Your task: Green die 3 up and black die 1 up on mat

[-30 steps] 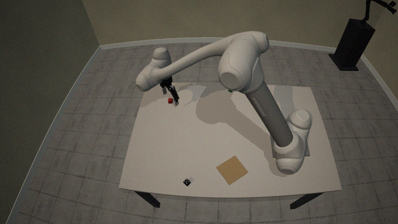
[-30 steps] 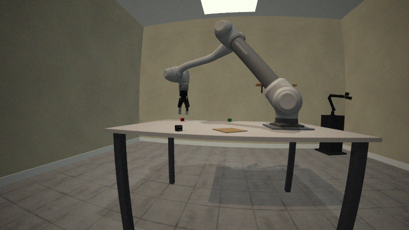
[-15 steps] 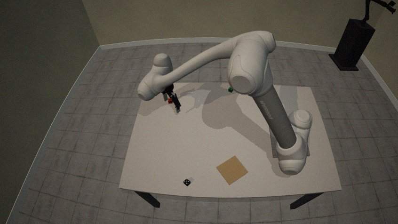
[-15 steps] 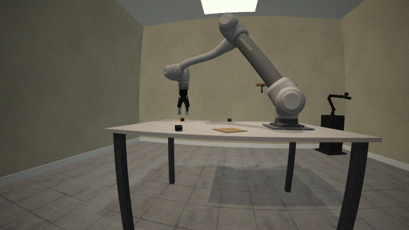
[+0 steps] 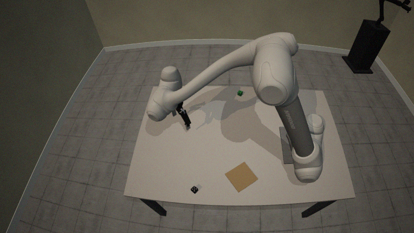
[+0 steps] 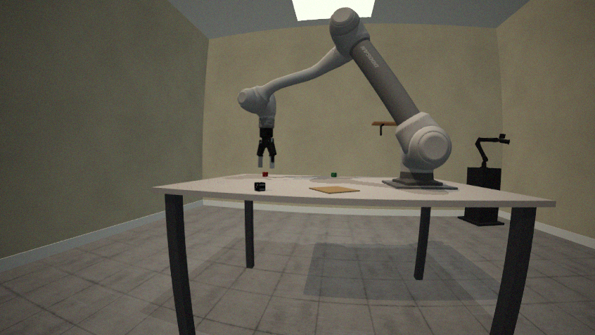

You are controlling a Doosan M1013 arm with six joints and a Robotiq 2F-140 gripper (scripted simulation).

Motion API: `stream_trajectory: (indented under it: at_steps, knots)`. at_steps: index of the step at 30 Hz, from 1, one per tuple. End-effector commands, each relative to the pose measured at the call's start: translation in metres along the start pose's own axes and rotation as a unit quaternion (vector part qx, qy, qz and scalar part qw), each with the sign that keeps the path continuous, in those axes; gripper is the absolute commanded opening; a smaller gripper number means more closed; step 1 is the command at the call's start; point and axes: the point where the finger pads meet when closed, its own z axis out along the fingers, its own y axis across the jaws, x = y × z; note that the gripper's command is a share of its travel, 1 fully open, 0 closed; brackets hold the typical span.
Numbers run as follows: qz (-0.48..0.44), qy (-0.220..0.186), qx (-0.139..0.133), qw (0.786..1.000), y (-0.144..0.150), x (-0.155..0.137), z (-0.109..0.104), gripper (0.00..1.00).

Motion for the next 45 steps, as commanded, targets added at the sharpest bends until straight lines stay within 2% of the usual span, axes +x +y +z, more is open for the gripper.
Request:
stream_trajectory:
  at_steps: [1, 4, 6, 21, 23, 38, 40, 45]
  knots:
    - [0.0, 0.0, 0.0, 1.0, 0.022, -0.012, 0.0, 1.0]
    - [0.0, 0.0, 0.0, 1.0, 0.046, -0.025, 0.0, 1.0]
    - [0.0, 0.0, 0.0, 1.0, 0.046, -0.025, 0.0, 1.0]
    - [0.0, 0.0, 0.0, 1.0, 0.165, -0.089, 0.0, 1.0]
    - [0.0, 0.0, 0.0, 1.0, 0.165, -0.089, 0.0, 1.0]
    - [0.0, 0.0, 0.0, 1.0, 0.27, -0.146, 0.0, 1.0]
    - [0.0, 0.0, 0.0, 1.0, 0.27, -0.146, 0.0, 1.0]
    - [0.0, 0.0, 0.0, 1.0, 0.299, -0.161, 0.0, 1.0]
